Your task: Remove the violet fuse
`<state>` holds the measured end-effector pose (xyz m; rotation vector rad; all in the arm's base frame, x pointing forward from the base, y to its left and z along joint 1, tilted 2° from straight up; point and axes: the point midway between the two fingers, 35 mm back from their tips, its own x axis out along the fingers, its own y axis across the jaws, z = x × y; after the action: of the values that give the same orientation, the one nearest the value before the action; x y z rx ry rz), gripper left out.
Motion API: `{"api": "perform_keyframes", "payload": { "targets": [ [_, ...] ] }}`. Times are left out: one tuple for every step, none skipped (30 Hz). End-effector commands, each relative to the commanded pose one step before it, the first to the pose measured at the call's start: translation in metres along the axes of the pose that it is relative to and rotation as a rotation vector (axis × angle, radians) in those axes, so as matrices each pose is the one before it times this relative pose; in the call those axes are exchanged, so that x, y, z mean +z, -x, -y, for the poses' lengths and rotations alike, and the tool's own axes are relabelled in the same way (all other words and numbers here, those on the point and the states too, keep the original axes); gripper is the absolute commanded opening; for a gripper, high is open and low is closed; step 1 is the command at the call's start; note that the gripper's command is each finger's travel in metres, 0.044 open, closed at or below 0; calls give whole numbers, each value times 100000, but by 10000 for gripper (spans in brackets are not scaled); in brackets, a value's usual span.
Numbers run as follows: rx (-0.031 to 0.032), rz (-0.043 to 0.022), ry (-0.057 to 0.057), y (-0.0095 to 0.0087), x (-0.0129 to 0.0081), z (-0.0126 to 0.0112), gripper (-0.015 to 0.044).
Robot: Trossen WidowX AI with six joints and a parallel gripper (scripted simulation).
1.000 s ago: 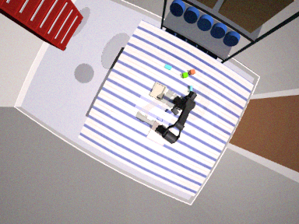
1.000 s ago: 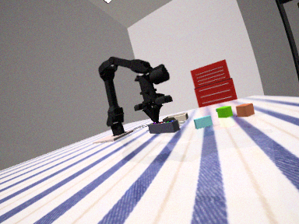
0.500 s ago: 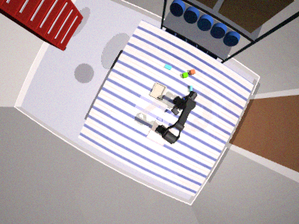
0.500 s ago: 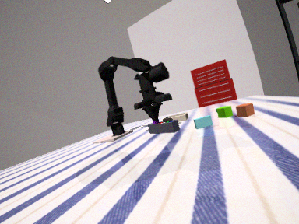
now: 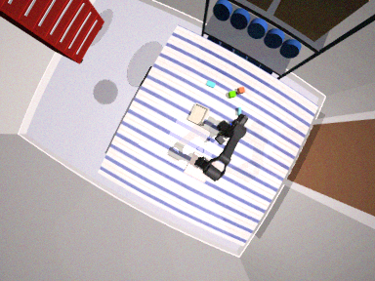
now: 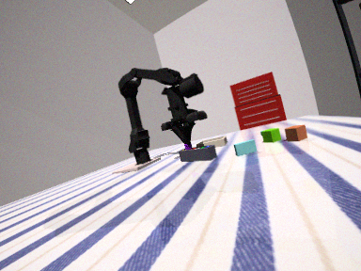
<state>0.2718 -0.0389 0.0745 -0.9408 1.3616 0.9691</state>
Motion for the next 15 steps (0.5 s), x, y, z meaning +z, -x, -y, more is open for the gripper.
{"api": "perform_keyframes", "payload": {
  "targets": [
    [-273, 354, -152, 344, 49, 66, 0],
    [-1, 6, -4, 49, 1, -1, 0],
    [-1, 6, -4, 49, 1, -1, 0],
    [-1, 6, -4, 49, 1, -1, 0],
    [-1, 6, -4, 49, 1, -1, 0],
    [-1, 6, -4, 49, 1, -1, 0],
    [-1, 6, -4, 49, 1, -1, 0],
    [-1, 6, -4, 49, 1, -1, 0],
    [-1, 6, -4, 49, 1, -1, 0],
    [-1, 6, -4, 49, 1, -1, 0],
    [-1, 6, -4, 49, 1, -2, 0],
    [-1, 6, -4, 50, 1, -2, 0],
    [-1, 6, -4, 50, 1, -2, 0],
    [-1, 6, -4, 50, 1, -2, 0],
    [-1, 6, -4, 50, 1, -2, 0]
  ]
}}
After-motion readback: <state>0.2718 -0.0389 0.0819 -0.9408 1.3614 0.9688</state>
